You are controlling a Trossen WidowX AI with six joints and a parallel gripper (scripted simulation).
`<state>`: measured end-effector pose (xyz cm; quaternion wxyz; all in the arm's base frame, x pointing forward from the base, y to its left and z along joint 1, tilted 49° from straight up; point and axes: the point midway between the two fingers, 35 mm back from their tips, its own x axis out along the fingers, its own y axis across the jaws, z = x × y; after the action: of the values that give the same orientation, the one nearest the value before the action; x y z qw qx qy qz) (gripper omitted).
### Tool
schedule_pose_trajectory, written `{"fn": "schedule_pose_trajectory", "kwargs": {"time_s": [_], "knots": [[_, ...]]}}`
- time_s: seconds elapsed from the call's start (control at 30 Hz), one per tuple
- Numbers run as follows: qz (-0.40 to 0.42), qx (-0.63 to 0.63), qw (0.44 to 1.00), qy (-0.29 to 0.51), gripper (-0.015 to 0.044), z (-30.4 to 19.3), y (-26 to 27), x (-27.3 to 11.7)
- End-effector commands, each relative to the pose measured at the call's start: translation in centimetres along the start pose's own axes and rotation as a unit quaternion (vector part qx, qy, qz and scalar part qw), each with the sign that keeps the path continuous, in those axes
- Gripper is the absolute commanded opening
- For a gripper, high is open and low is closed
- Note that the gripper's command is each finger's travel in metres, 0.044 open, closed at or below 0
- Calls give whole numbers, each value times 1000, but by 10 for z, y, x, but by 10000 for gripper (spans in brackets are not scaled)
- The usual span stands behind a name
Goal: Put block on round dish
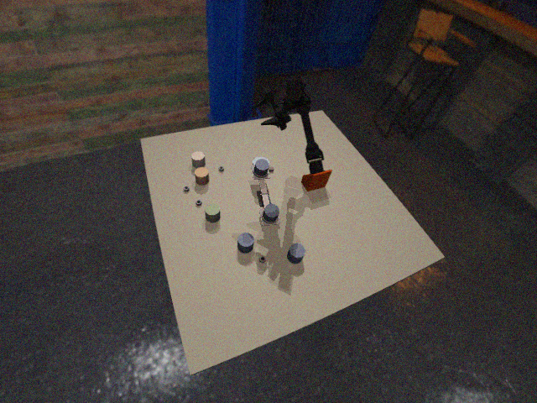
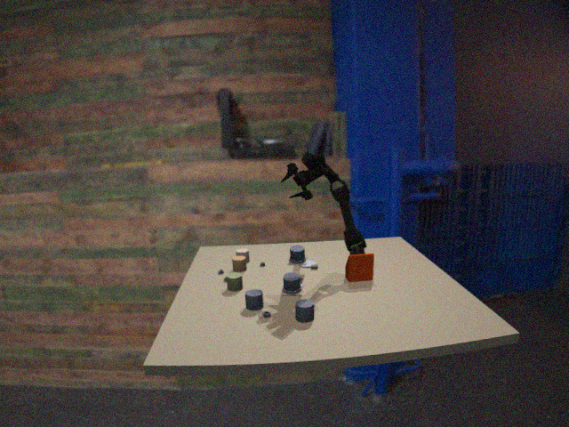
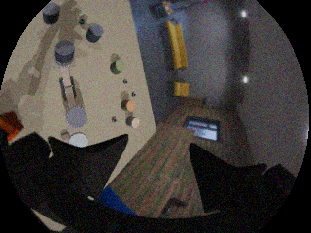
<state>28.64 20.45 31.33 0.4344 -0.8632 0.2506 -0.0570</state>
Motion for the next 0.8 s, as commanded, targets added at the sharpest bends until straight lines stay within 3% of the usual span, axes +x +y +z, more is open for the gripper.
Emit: {"fn": "schedule_pose_trajectory", "kwargs": {"time_s": [0.0, 0.37, 0.77], "knots": [[0, 3, 1000, -1, 426, 1, 1, 0], [37, 169, 984, -34, 440, 44, 53, -14], [91, 353, 931, -30, 440, 73, 122, -31]]}}
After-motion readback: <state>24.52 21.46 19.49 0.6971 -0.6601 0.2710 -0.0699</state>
